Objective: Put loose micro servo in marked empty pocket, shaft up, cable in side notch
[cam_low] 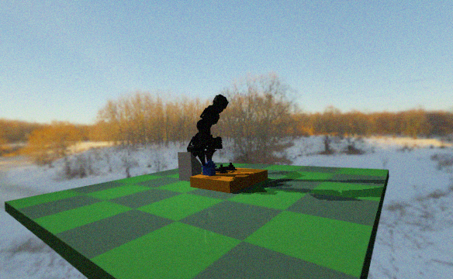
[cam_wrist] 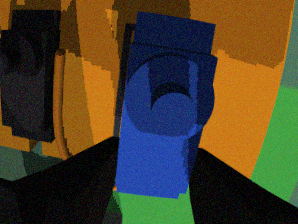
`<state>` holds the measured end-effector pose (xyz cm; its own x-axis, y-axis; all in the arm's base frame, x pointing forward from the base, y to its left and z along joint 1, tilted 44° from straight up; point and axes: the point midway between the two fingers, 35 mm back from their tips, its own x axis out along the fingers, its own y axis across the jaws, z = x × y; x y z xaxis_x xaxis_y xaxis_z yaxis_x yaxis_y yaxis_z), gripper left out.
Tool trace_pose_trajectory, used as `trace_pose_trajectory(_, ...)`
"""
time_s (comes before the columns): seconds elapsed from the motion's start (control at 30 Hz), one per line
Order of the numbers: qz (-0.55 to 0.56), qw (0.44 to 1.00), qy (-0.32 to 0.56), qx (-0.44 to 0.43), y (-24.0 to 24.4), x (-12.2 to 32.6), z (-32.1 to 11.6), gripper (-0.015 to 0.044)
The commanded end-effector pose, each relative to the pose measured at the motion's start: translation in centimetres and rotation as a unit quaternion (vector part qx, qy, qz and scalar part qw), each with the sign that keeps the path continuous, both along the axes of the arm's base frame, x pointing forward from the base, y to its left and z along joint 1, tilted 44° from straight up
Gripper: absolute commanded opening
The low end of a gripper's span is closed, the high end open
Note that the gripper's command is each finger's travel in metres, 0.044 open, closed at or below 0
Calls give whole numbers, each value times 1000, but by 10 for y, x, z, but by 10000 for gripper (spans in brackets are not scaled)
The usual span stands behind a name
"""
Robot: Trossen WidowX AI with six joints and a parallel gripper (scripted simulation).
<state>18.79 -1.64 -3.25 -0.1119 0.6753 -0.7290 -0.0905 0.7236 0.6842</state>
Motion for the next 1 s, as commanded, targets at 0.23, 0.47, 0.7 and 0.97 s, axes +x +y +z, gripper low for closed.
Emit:
trace_pose_trajectory(0.23,2,1000,0,1,6,-1,-7,0)
trace_pose_trajectory(0.47,2,1000,0,1,9,-2,-10,0)
trace_pose_trajectory(0.7,2,1000,0,1,12,-2,-13,0)
trace_pose_trajectory(0.97,2,1000,0,1,15,-3,-17,0)
